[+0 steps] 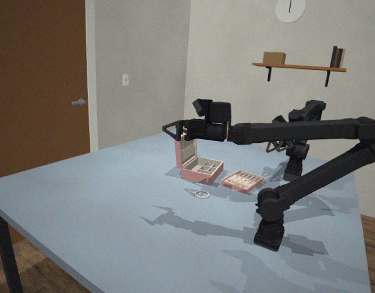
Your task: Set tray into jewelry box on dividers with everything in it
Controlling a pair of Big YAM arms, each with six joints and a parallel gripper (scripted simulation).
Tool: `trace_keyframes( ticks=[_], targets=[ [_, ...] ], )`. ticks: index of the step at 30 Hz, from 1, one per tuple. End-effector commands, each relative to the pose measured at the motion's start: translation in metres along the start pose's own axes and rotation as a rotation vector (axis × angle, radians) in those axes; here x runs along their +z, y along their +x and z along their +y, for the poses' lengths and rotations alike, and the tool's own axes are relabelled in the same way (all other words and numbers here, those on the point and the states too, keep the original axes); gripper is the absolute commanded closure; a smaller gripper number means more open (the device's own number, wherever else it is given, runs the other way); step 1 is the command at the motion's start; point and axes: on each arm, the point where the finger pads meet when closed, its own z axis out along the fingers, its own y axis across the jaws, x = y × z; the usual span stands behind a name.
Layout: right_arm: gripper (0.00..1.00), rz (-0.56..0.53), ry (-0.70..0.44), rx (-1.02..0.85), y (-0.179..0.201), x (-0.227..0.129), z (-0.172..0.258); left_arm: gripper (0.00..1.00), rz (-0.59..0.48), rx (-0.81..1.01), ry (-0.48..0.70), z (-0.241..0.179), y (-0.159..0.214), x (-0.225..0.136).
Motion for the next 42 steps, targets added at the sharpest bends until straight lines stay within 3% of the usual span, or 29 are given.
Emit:
trace_keyframes(
  ticks=[1, 18, 21, 32, 34, 42],
  targets=[
    [0.0, -0.014, -0.006, 0.001, -0.007, -0.002, 0.005, 0.0, -0.023, 0.001, 0.002, 0.0, -0.011, -0.001],
    [0.0, -0.014, -0.006, 0.001, -0.007, -0.002, 0.005, 0.0, -0.023, 0.001, 0.002, 0.0, -0.011, -0.001],
    [0.0, 0.003, 0.027, -0.047, 0.001, 0.002, -0.011, 0.0, -0.007, 0.055, 0.047, -0.013, -0.018, 0.004],
    [0.0, 0.103, 0.139, -0.159, 0.013, 0.024, -0.08, 0.0, 0.127, 0.241, 0.614, -0.163, -0.015, -0.015],
    [0.0, 0.103, 0.139, -0.159, 0.013, 0.024, -0.08, 0.0, 0.127, 0.241, 0.614, -0.163, -0.015, -0.015],
    [0.0, 0.169, 0.215, -0.216, 0.021, 0.038, -0.132, 0.0, 0.153, 0.343, 1.064, -0.259, -0.023, -0.084]
  ],
)
